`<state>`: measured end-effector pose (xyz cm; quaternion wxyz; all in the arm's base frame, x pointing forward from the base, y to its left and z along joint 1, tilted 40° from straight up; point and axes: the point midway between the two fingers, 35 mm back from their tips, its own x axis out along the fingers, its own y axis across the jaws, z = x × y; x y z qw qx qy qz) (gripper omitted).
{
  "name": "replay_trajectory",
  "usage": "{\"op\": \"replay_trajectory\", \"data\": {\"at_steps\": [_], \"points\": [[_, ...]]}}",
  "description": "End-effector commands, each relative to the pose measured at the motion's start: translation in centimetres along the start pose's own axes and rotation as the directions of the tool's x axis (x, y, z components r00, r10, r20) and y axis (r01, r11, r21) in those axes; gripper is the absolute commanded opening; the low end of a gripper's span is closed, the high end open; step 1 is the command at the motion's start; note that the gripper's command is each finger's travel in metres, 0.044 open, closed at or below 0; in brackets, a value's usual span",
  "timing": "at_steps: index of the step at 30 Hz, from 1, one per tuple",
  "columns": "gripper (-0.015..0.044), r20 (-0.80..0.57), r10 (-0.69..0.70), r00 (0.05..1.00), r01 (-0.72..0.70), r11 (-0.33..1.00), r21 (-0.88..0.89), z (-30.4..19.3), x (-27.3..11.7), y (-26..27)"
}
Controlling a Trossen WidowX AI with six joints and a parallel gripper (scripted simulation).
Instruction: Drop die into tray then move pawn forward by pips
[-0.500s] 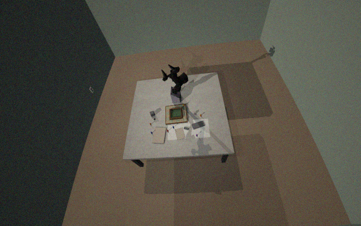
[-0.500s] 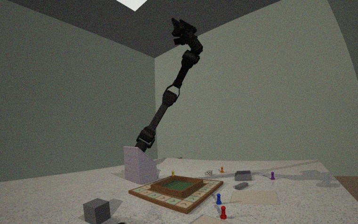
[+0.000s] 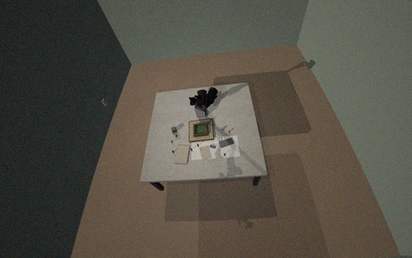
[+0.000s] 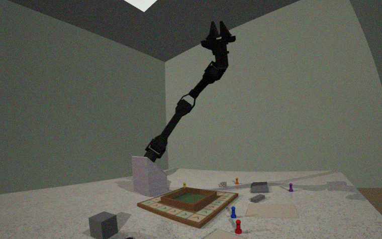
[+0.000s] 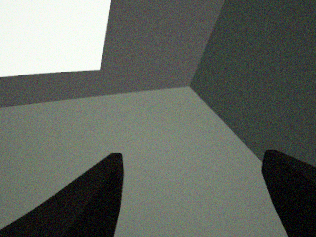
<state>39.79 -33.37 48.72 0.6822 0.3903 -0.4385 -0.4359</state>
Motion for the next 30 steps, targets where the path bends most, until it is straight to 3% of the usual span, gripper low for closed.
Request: {"op": "replay_trajectory", "data": {"at_steps": [1, 8, 17, 23, 30], "points": [[0.0275, -0.232, 0.016, 0.973, -0.045, 0.992, -0.122, -5.4, -3.5, 0.2], [0.0275, -0.584, -0.002, 0.812, -0.182, 0.949, -0.257, -13.3, -11.3, -0.7], [0.0275, -0.902, -0.104, 0.418, -0.405, 0.868, -0.288, -20.3, -24.6, -4.0], [0.0275, -0.975, -0.200, 0.093, -0.534, 0.817, -0.218, -21.9, -34.6, -6.9], [0.0275, -0.904, -0.318, -0.284, -0.622, 0.779, -0.078, -20.2, -45.9, -10.7]]}}
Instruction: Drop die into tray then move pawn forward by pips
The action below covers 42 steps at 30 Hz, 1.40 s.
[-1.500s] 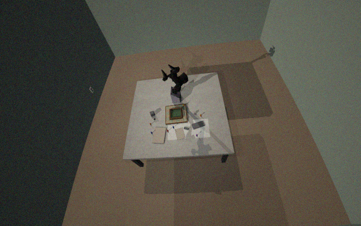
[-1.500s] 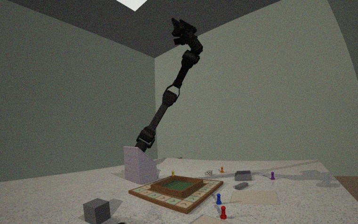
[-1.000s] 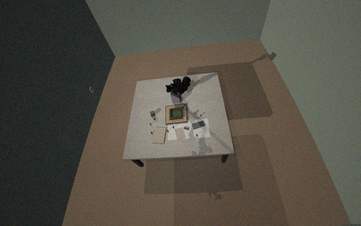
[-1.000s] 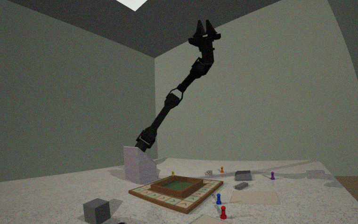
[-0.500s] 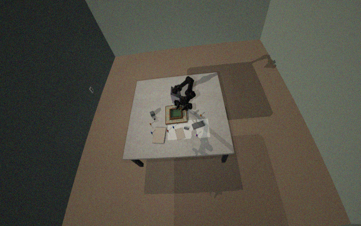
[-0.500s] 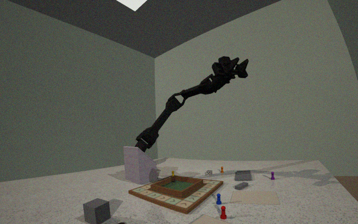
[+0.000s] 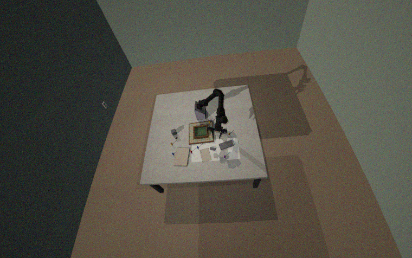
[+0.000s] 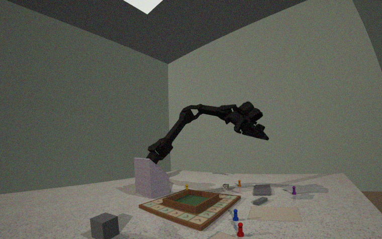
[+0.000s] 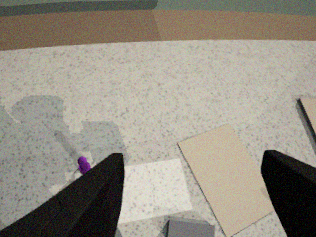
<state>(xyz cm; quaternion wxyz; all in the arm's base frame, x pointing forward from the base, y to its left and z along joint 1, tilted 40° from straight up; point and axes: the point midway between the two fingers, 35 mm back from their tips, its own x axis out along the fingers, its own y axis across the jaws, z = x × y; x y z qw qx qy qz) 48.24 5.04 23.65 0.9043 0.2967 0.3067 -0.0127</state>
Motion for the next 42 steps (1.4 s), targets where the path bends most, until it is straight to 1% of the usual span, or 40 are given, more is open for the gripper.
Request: {"op": "replay_trajectory", "data": {"at_steps": [1, 4, 6, 11, 13, 22, 28, 42], "points": [[0.0275, -0.245, 0.064, 0.967, -0.083, 0.994, -0.066, -7.4, -0.4, 1.8], [0.0275, -0.402, 0.098, 0.910, -0.145, 0.985, -0.089, -12.2, -1.3, 2.7], [0.0275, -0.505, 0.116, 0.855, -0.188, 0.977, -0.096, -15.4, -2.3, 3.3], [0.0275, -0.742, 0.146, 0.655, -0.295, 0.953, -0.073, -22.9, -5.6, 4.4], [0.0275, -0.791, 0.150, 0.593, -0.318, 0.946, -0.058, -24.7, -6.7, 4.6], [0.0275, -0.797, 0.151, 0.584, -0.320, 0.946, -0.056, -25.4, -7.2, 4.1], [0.0275, -0.798, 0.151, 0.584, -0.321, 0.946, -0.056, -26.9, -6.2, 4.3], [0.0275, -0.798, 0.152, 0.584, -0.321, 0.945, -0.055, -28.2, -5.2, 4.6]]}}
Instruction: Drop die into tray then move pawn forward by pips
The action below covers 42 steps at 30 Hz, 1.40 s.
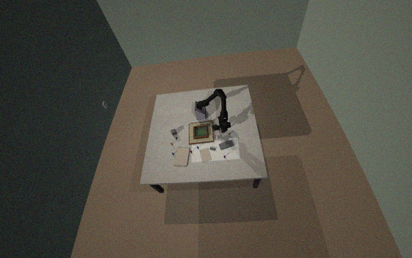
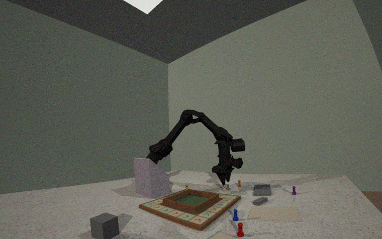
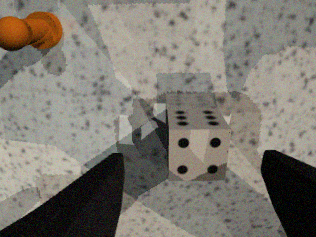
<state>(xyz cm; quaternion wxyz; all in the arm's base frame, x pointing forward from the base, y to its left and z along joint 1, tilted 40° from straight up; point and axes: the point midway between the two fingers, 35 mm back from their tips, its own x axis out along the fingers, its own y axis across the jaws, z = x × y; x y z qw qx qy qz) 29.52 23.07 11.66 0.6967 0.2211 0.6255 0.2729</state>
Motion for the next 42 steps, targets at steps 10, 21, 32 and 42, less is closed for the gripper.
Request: {"op": "replay_trajectory", "data": {"at_steps": [10, 21, 32, 42], "points": [[0.0275, -0.001, -0.006, 1.000, 0.006, 1.000, 0.007, -0.1, 2.2, -0.2], [0.0091, -0.001, -0.006, 1.000, 0.006, 1.000, 0.007, -0.1, 2.2, -0.2], [0.0000, -0.011, -0.006, 1.000, 0.006, 1.000, 0.018, 0.0, -0.2, -0.2], [0.0000, -0.008, -0.009, 1.000, 0.009, 1.000, 0.015, -0.2, -7.4, -0.1]]}}
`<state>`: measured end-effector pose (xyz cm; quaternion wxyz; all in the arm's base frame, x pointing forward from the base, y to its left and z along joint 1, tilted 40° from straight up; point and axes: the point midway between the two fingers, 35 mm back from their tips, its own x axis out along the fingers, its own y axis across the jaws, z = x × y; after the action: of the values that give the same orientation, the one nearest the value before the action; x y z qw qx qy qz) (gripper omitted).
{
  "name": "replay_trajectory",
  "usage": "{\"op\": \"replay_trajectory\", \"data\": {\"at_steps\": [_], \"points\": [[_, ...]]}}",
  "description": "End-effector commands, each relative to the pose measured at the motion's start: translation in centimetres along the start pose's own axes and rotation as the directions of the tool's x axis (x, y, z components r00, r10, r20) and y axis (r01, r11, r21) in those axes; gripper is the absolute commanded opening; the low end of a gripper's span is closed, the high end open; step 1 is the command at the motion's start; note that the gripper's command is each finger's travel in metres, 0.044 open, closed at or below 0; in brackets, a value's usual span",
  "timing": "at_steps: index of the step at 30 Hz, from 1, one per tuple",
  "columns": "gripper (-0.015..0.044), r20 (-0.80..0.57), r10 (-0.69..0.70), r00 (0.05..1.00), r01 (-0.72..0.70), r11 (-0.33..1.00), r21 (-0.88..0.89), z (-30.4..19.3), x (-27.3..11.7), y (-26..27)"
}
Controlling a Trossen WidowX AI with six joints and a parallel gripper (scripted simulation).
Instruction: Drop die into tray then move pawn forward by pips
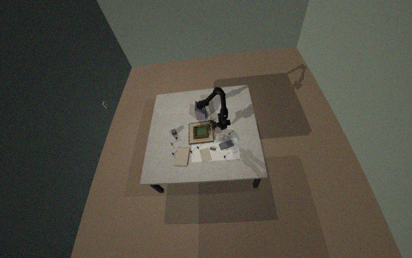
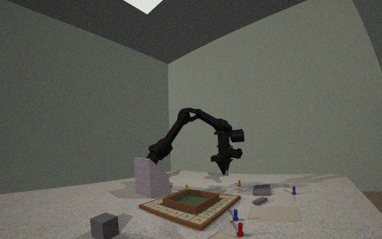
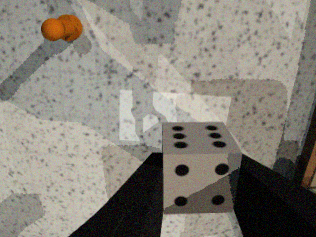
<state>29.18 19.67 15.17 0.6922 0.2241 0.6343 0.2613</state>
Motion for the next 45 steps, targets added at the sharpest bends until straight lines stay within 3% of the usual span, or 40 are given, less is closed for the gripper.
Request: {"op": "replay_trajectory", "data": {"at_steps": [1, 10, 23, 33, 45], "points": [[0.0000, 0.005, 0.004, 1.000, -0.004, 1.000, -0.013, -0.3, -3.3, 0.1], [0.0000, 0.010, 0.001, 1.000, -0.001, 1.000, 0.003, -0.5, -5.0, -0.2], [0.0000, 0.008, -0.029, 1.000, 0.023, 0.904, 0.427, 0.9, -3.6, -7.4], [0.0000, 0.004, -0.038, 0.999, 0.025, 0.708, 0.706, 0.8, -2.7, -13.0], [0.0000, 0.001, -0.033, 0.999, 0.011, 0.366, 0.931, -0.6, -1.8, -19.2]]}}
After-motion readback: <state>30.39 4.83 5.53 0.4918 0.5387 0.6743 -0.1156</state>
